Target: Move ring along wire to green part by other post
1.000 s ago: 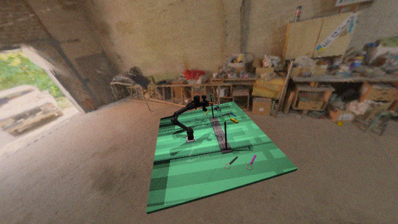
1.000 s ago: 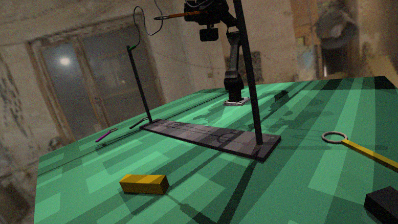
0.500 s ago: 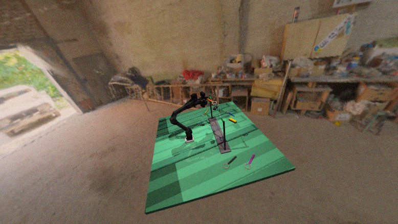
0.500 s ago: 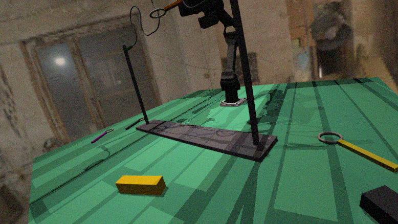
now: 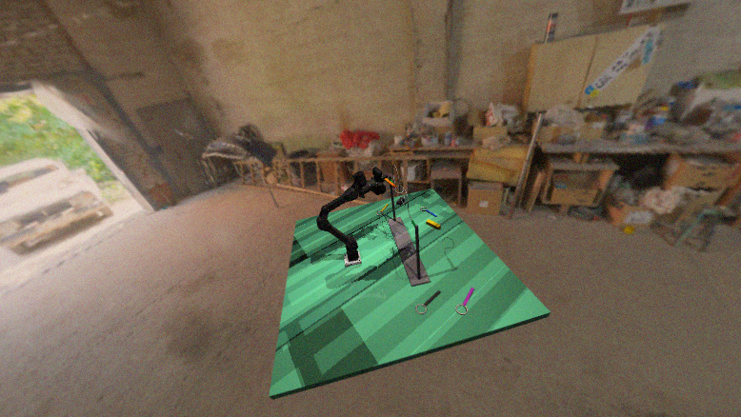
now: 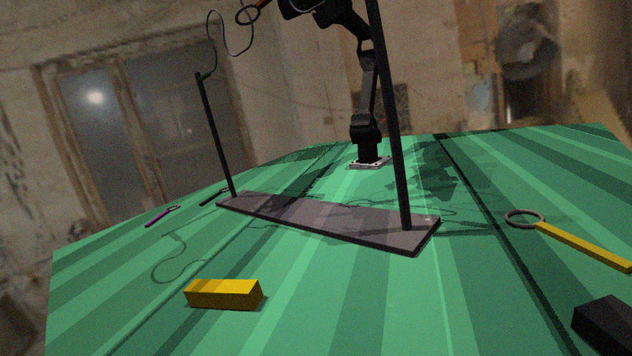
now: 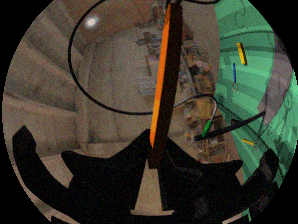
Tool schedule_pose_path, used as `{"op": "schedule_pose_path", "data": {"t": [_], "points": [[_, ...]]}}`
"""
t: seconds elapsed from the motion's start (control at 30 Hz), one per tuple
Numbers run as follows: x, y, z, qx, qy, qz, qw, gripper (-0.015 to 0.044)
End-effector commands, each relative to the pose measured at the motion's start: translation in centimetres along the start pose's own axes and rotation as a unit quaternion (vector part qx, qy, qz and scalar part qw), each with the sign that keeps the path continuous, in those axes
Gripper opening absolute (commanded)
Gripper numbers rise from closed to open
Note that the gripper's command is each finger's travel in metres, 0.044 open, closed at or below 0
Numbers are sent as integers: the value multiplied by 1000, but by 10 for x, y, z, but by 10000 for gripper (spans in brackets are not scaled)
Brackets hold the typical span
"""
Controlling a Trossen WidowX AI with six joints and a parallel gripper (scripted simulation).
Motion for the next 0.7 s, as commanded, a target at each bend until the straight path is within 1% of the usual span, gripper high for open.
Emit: {"op": "schedule_pose_path", "data": {"t": [0.0, 0.37, 0.67], "points": [[1, -2, 8, -12, 7, 5, 1000, -150], [2, -2, 15, -2, 2, 3, 1000, -150], [2, -4, 17, 43, -22, -7, 999, -150]]}}
Point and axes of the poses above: the point midway between the two fingers, 35 mm back from their tips, its own x axis back along the fingers, its own z axis across the jaws, y = z × x, the point moved 8 cm from there along x, back along the fingers, and after that the axes turned 11 degrees about -x, right-handed, at the moved point
